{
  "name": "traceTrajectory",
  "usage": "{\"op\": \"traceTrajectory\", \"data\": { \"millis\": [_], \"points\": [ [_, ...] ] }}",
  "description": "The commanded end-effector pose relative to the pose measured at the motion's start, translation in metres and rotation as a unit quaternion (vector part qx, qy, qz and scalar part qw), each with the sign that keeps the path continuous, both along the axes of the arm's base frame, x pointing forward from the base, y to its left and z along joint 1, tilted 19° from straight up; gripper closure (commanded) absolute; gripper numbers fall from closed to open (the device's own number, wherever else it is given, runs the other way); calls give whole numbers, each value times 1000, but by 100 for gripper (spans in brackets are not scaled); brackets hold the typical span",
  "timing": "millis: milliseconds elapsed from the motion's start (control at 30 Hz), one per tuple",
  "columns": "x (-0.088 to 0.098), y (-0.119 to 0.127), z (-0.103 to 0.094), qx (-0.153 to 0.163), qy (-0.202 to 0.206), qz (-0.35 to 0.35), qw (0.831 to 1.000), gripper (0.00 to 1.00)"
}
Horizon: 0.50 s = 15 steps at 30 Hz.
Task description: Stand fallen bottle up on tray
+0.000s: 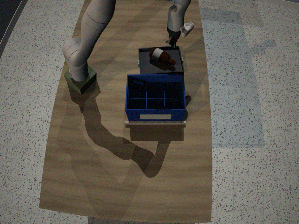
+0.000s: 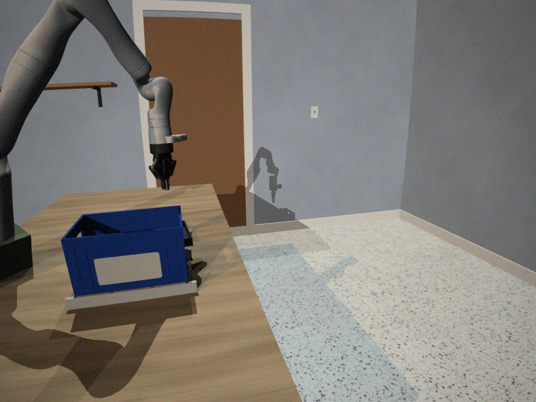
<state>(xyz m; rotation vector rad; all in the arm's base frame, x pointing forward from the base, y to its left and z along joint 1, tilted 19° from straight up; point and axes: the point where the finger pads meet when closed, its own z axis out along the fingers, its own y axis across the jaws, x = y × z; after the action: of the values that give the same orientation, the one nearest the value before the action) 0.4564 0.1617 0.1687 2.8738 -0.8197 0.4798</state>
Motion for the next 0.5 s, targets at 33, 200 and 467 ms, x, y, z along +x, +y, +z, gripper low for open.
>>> {"op": "traceTrajectory", "data": {
  "millis": [33,200,467],
  "points": [
    [-4,-1,0,0,4,0,1000,100],
    [-4,-1,0,0,4,0,1000,36],
    [-4,-1,0,0,4,0,1000,36]
  ]
}}
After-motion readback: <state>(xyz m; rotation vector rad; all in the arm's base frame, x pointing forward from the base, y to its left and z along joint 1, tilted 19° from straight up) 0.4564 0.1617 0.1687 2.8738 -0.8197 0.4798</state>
